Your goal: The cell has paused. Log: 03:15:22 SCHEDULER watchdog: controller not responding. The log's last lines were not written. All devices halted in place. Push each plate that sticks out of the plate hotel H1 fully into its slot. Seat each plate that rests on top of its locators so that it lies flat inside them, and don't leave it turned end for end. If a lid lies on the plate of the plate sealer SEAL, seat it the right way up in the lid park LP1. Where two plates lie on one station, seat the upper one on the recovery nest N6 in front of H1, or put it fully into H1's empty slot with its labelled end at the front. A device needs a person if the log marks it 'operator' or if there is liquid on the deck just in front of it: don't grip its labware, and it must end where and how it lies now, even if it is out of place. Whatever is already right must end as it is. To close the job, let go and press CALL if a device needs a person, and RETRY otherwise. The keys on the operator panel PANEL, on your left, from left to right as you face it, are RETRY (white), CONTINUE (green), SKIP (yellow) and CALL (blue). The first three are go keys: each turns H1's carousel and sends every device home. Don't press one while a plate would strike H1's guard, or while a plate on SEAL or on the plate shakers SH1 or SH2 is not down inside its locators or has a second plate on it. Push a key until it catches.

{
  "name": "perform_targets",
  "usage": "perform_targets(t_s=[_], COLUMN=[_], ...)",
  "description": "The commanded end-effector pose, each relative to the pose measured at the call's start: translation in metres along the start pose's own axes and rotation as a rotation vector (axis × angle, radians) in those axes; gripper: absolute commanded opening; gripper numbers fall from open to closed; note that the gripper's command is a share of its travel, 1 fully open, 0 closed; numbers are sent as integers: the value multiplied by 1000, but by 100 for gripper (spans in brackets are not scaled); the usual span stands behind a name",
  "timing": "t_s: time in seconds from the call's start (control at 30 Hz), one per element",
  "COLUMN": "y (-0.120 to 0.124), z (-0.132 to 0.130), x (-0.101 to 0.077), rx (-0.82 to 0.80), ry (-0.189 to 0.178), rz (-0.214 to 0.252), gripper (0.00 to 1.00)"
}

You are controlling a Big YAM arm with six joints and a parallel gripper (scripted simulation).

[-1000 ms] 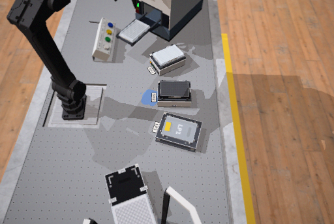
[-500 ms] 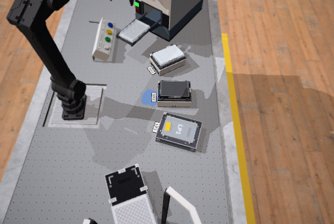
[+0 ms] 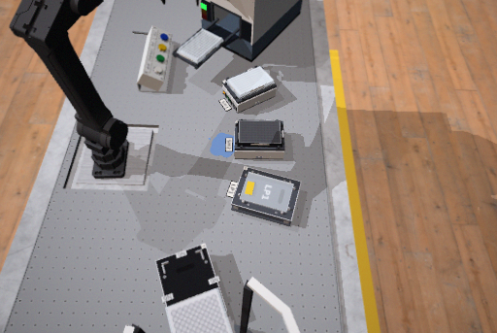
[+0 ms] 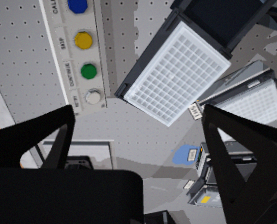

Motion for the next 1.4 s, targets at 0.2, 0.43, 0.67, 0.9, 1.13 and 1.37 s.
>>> perform_targets(t_s=[0.2, 0.43, 0.67, 0.9, 1.13, 1.37], y=[4, 4, 4, 4, 4, 4], z=[-2, -2, -2, -2, -2, -2], x=[-5, -5, -5, -4, -4, -4], rx=[-243, -406, -523, -686, -803, -966], ry=[9, 11, 12, 13, 14, 15], rz=[-19, -18, -18, -17, -16, -15], gripper=[100, 100, 100, 100, 100, 100])
Point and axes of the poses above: the point where the finger pads meet when closed, its own x axis out along the fingers, its own z axis across the jaws, y = z × x, the point moved 7 cm from there along -x, back along the fingers
